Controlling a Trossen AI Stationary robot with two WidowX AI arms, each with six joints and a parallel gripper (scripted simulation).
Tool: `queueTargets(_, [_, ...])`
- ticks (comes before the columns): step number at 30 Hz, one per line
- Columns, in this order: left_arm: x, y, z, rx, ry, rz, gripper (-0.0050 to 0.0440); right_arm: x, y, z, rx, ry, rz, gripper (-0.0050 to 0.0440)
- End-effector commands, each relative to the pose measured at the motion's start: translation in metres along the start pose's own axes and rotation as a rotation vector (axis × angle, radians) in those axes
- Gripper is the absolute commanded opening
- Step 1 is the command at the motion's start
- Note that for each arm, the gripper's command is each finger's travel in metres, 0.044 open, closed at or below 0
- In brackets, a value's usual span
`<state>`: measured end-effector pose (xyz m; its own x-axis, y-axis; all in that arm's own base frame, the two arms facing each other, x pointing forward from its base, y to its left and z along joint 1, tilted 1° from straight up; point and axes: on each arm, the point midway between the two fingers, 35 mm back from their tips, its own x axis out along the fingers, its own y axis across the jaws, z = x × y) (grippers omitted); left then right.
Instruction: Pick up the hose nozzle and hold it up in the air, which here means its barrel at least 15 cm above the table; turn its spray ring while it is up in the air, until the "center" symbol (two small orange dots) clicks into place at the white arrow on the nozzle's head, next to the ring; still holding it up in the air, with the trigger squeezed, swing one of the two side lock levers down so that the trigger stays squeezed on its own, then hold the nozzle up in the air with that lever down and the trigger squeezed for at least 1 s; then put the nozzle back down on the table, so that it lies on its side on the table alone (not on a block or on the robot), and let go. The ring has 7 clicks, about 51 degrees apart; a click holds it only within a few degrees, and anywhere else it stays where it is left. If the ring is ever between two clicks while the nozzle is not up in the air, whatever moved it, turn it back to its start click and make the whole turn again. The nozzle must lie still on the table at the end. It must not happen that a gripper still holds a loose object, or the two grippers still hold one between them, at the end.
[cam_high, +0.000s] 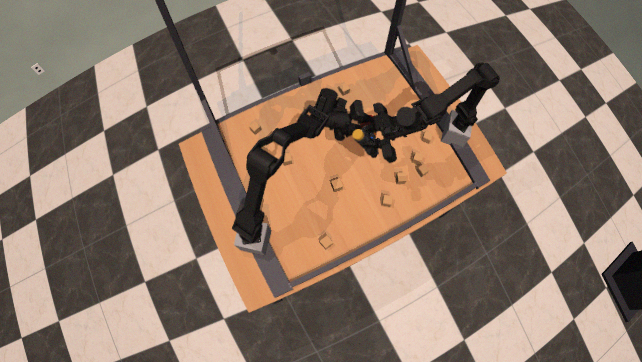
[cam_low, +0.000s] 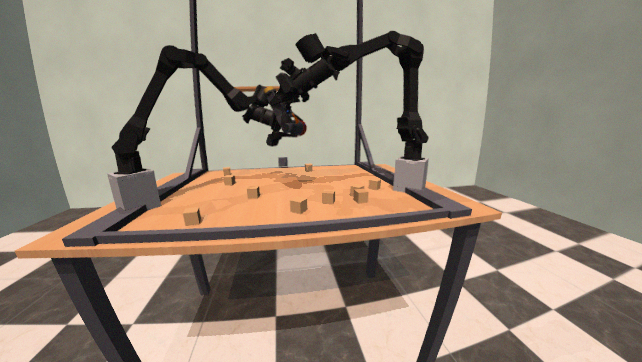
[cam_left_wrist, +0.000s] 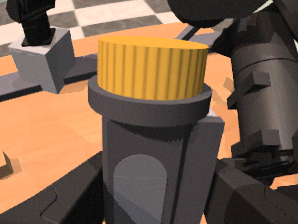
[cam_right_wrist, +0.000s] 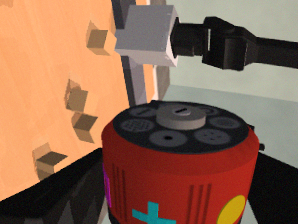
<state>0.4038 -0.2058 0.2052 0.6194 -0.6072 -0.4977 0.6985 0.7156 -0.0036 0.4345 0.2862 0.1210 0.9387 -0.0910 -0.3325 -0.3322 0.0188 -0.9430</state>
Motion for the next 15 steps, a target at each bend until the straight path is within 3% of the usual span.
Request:
queueTargets(1, [-0.0088,0.0003,0.0196,0.011,-0.053,0.007,0.017,-0.0034,-0.0125,0.0017,0.015,-0.013,-0.012,0.0])
queueTargets(6, [-0.0088,0.0003,0.0196,0.011,-0.053,0.007,0.017,-0.0046,-0.0182,0.0017,0.019,-0.016,0.103,0.0])
queueTargets(9, [-0.0088,0.0003,0.0196,0.011,-0.053,0.007,0.017,-0.0038,-0.0152,0.0016,0.014,-0.015,0.073,0.0])
queueTargets(10, [-0.0088,0.0003,0.0196,0.011,-0.053,0.007,0.017,-0.0047,-0.0183,0.0018,0.017,-0.016,0.14,0.0])
queueTargets(15, [-0.0088,0.0003,0.0196,0.011,-0.053,0.007,0.017,-0.0044,-0.0214,0.002,0.017,-0.016,0.225,0.0])
